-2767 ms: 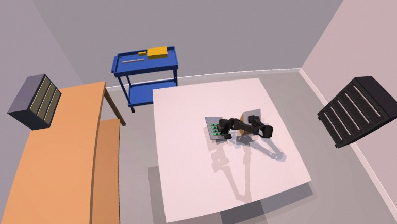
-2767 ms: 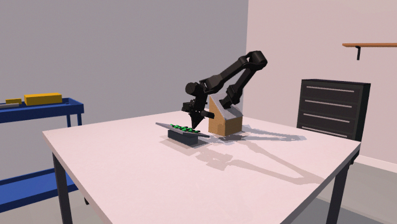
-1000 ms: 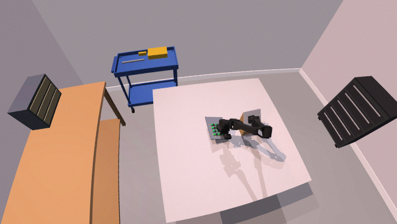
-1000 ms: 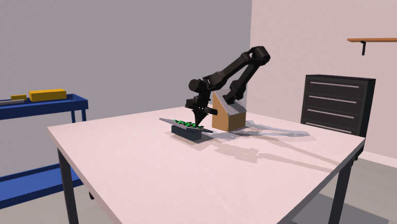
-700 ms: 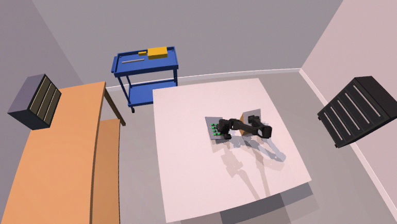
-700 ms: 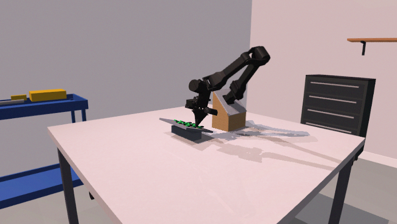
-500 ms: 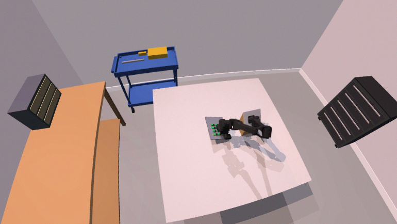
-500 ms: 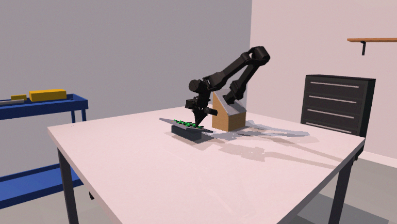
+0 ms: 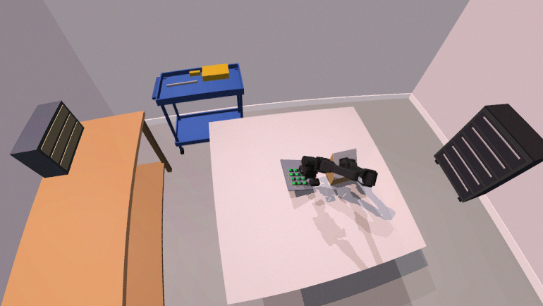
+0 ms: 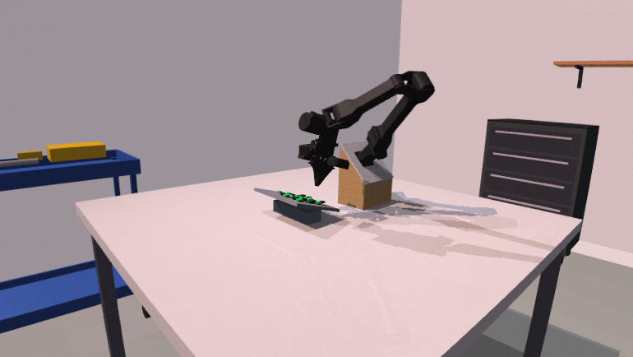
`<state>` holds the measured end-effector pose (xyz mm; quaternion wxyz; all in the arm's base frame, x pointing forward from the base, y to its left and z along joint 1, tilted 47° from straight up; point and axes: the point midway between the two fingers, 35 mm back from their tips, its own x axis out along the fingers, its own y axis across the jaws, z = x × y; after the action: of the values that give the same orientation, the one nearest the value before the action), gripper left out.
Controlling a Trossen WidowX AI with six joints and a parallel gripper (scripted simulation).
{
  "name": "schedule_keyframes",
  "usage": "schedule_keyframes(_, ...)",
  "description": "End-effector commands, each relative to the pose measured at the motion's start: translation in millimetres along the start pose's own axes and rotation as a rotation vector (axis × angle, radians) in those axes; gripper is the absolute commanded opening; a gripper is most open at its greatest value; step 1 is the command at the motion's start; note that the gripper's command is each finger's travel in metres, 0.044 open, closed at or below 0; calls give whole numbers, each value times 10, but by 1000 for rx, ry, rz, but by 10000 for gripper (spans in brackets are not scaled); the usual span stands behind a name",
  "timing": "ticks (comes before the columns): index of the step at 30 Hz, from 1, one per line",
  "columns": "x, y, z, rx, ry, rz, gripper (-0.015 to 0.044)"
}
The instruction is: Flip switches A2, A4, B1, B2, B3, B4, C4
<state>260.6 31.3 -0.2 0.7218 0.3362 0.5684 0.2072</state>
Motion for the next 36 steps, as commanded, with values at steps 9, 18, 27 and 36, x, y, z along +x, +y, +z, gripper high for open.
schedule_keyframes(9, -180, -262, 236, -22, -15, 5, 0)
schedule_keyframes(18, 172, -270, 257, -23, 10, 7, 0)
schedule_keyframes(27, 273, -267, 256, -23, 10, 8, 0)
schedule_keyframes(36, 388, -266, 259, -23, 10, 8, 0)
